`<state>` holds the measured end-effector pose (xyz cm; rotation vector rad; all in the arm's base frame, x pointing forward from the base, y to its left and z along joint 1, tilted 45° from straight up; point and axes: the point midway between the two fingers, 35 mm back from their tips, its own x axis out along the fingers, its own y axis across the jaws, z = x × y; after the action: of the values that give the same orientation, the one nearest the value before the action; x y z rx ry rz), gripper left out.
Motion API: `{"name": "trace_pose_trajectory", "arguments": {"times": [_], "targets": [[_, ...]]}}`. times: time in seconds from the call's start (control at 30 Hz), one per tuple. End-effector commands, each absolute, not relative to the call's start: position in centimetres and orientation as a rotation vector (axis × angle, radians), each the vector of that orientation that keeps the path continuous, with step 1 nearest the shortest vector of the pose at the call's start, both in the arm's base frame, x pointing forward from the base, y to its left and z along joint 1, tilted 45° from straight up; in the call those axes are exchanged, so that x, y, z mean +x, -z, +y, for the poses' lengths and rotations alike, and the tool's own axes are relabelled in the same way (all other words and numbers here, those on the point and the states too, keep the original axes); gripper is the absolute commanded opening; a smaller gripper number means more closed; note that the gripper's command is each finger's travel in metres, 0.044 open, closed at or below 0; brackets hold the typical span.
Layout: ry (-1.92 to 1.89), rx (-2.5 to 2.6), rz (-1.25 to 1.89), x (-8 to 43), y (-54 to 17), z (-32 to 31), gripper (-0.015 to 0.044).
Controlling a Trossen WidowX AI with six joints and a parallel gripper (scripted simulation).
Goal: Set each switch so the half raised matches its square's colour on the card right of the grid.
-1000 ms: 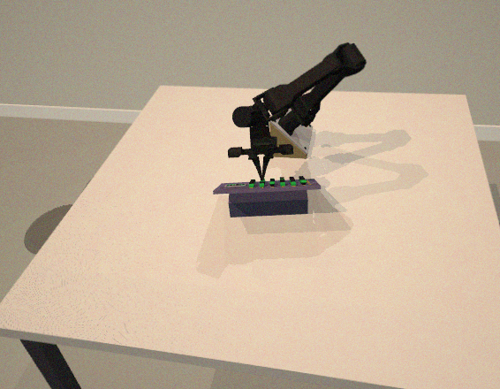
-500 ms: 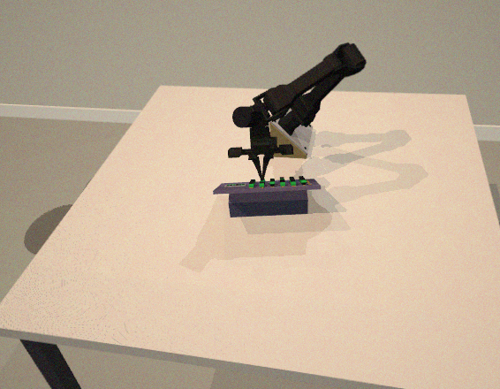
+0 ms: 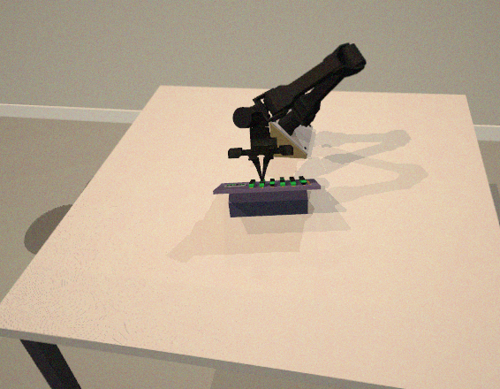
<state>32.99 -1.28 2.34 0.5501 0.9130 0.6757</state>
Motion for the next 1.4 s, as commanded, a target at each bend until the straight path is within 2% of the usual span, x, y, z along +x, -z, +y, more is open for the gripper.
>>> {"name": "trace_pose_trajectory", "arguments": {"times": [0.0,0.77,1.03,1.23,1.37], "targets": [[-0.671,0.55,0.915,33.1,-2.3,-1.3,0.0],[-0.671,0.55,0.915,33.2,-2.1,-1.1,0.0],[-0.661,0.556,0.894,30.1,-5.3,-5.8,0.0],[-0.66,0.556,0.894,30.1,-5.4,-5.7,0.0],[-0.659,0.557,0.897,28.4,-7.5,-3.4,0.0]]}}
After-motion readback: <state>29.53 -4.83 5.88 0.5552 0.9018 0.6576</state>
